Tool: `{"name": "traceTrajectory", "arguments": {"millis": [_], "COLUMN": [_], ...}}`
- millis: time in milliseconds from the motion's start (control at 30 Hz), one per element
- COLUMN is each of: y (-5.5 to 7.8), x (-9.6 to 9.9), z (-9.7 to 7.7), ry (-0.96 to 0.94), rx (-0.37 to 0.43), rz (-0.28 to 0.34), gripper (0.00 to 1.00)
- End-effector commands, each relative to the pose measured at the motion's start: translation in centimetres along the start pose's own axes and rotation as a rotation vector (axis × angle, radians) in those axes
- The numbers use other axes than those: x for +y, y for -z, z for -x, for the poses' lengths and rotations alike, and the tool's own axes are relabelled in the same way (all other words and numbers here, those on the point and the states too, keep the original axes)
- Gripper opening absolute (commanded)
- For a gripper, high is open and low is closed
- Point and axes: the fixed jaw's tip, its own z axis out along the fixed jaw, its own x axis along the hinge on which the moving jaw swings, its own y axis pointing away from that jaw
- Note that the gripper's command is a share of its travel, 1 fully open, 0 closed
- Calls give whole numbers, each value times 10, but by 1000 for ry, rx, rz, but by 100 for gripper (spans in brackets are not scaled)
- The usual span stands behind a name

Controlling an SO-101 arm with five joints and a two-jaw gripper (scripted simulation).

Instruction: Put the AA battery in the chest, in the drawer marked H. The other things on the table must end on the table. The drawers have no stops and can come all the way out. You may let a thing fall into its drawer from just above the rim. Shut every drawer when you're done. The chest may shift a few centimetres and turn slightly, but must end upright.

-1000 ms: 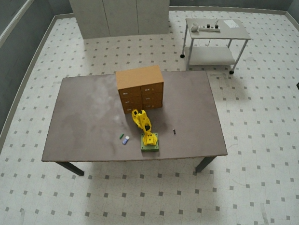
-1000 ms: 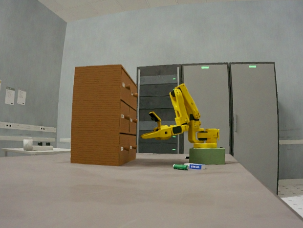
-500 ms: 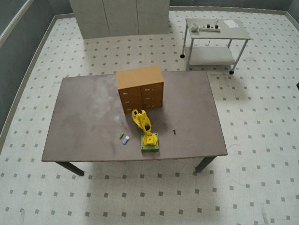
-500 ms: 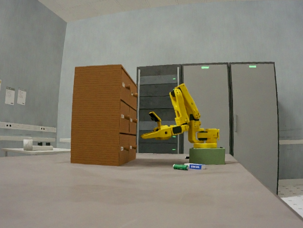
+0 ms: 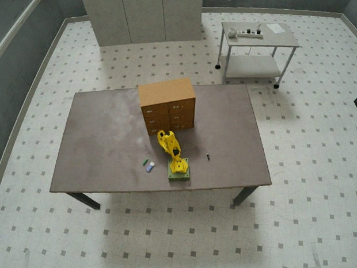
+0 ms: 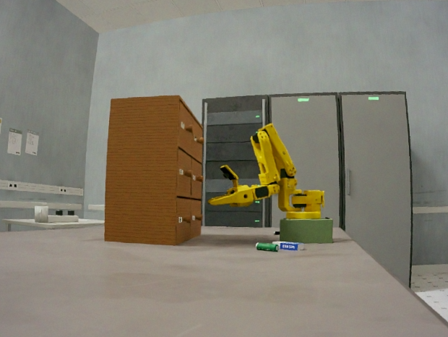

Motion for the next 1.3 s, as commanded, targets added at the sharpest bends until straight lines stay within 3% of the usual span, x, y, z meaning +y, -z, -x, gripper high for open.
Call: {"name": "traceTrajectory", "arguments": {"millis": [0,600,1267], "y": [-2,-5,13], "x": [2,-33,-69], "z": [4,37,68], "ry": [-9,-37,-65], "rx": [-22,-43,-67], "rz": [6,-129,-281], "gripper": [50,50,50]}}
